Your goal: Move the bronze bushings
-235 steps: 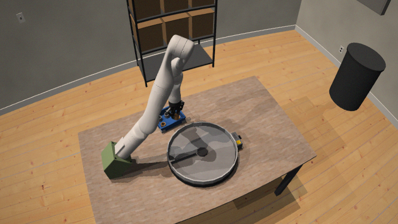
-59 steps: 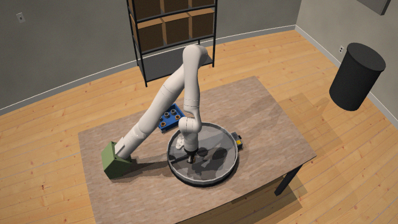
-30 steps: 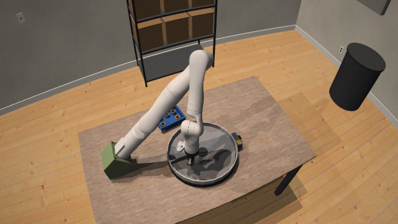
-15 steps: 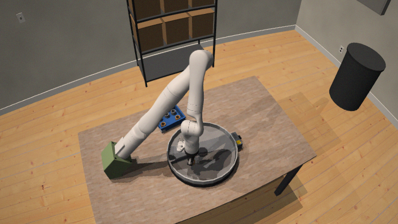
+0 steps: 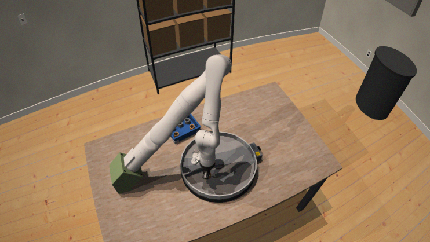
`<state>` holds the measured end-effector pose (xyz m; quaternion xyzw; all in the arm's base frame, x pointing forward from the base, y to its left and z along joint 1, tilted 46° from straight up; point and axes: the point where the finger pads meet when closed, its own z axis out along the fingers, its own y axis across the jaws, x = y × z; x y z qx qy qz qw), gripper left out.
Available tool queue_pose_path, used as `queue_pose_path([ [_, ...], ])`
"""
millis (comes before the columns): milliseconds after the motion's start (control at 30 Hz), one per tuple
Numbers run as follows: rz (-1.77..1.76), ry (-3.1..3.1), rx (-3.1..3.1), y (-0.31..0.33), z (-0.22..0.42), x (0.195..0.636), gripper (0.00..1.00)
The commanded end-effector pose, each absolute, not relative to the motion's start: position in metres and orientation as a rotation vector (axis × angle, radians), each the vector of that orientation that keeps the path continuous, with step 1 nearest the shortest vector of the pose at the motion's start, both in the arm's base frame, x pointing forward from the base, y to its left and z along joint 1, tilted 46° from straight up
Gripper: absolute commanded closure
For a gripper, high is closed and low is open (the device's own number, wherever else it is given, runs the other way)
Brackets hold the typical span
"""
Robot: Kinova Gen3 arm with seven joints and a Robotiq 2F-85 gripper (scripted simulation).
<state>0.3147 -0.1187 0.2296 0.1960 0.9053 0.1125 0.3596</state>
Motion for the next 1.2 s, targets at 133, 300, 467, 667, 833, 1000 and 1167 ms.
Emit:
queue_pose_path([
  [133, 0.297, 2.339, 0.505, -0.117, 0.221, 0.322, 1.00],
  [300, 0.299, 2.339, 0.504, -0.117, 0.215, 0.327, 1.00],
  [467, 0.300, 2.338, 0.504, -0.117, 0.213, 0.330, 1.00],
  [667, 0.301, 2.338, 0.504, -0.117, 0.212, 0.330, 1.00],
  [833, 0.301, 2.338, 0.504, -0.117, 0.212, 0.330, 1.00],
  [1000, 0.301, 2.338, 0.504, -0.117, 0.212, 0.330, 1.00],
  [1167, 0.301, 2.338, 0.504, -0.117, 0.212, 0.330, 1.00],
])
